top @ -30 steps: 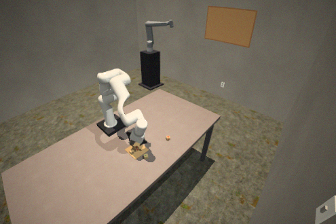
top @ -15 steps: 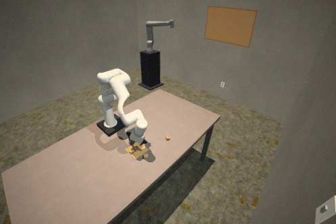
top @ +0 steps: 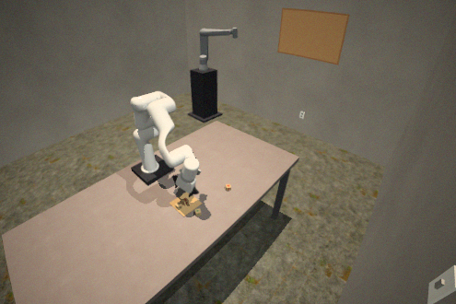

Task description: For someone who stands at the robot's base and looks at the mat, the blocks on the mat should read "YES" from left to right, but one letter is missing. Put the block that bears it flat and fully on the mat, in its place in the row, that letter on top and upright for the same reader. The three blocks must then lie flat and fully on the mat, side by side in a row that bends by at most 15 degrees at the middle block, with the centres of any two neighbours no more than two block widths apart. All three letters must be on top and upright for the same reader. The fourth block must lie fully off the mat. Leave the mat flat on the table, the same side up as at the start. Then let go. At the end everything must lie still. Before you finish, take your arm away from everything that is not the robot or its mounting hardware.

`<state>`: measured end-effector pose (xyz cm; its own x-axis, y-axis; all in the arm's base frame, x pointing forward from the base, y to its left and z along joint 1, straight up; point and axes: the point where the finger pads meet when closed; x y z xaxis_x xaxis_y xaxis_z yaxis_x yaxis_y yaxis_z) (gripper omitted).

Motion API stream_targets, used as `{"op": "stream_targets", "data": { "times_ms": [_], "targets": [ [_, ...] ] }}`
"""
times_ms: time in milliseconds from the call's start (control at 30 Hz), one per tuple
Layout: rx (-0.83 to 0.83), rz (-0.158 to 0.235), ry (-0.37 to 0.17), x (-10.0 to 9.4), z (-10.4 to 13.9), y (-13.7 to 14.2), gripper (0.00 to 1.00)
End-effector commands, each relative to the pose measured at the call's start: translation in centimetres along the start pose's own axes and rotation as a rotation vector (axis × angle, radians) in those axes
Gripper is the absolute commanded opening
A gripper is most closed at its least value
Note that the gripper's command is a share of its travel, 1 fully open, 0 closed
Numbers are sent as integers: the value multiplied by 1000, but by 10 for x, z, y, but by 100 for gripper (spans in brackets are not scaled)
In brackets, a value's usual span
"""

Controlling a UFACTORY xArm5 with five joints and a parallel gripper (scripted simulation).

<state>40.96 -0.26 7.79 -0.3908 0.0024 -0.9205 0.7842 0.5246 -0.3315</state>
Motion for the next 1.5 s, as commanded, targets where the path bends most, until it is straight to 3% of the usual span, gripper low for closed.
{"op": "stream_targets", "data": {
  "times_ms": [0,733,1467],
  "targets": [
    [89,20,-11,-10,-1,-1,100],
    [617,131,-34,-58,-10,-15,100],
    [1112,251,0,-99,-22,-32,100]
  ]
}}
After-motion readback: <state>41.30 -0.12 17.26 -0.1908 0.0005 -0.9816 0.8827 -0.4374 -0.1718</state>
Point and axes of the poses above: the point where the finger pads meet when closed, its own x axis out along the fingers, its own y axis across the jaws, z = x × y, and after that the axes turned 13 degrees about -x, right-handed
